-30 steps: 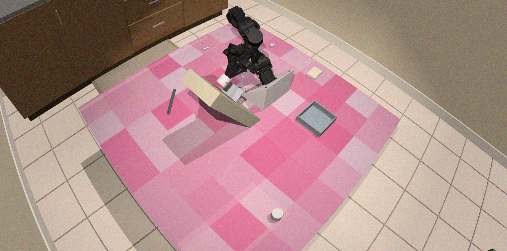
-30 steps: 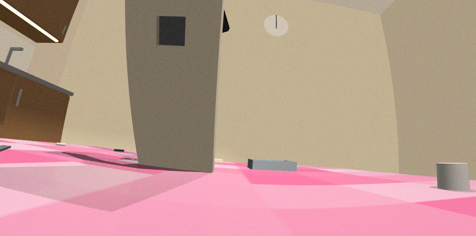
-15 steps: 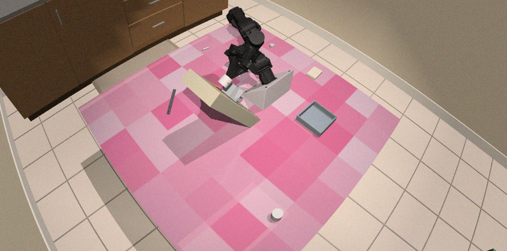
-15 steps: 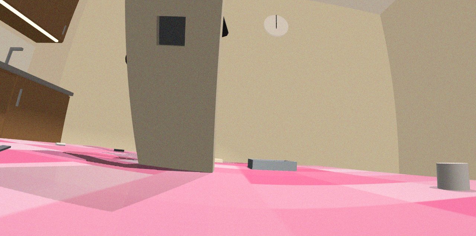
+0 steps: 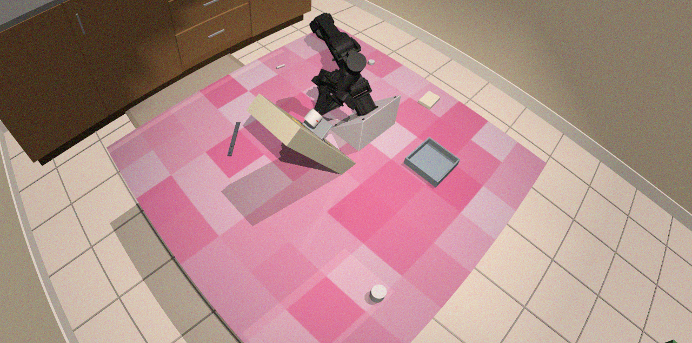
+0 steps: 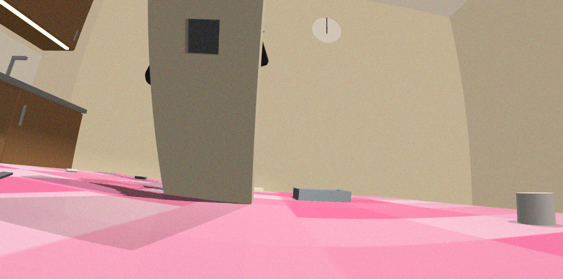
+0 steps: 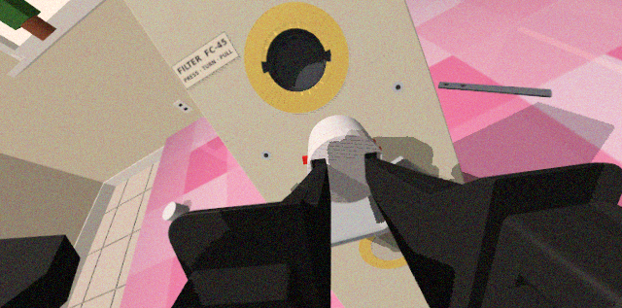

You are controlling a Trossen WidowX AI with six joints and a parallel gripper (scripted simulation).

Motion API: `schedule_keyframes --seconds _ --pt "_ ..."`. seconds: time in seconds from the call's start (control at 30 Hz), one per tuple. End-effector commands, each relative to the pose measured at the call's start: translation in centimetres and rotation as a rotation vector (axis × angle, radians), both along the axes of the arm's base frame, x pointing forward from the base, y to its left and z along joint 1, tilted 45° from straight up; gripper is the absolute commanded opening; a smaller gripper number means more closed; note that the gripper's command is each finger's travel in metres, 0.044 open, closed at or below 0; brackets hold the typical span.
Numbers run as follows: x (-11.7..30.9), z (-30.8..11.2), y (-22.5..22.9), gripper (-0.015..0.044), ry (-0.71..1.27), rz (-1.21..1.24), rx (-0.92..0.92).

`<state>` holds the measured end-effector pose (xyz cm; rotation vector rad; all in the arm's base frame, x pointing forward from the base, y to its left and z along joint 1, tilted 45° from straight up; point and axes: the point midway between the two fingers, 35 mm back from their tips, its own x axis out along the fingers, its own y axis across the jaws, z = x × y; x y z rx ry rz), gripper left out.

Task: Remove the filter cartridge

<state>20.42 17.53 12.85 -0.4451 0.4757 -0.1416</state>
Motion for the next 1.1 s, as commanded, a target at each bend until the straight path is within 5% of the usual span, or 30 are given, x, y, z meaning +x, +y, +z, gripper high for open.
schedule_keyframes --seconds 0.0,0.17,0.57,0.93,1.07 --pt "-0.3 -0.5 -0.6 0.0000 -0.011 0.002 0.006" --pt "-0.1 -0.2 -0.2 0.0117 0.001 0.000 -0.002" --pt "-0.3 -0.3 -0.5 0.0117 -0.011 0.002 0.006" --pt "2.3 4.4 4.8 0.0117 -0.012 0.002 0.007" --pt "2.0 5.8 6.3 0.0222 -0.009 0.002 0.011"
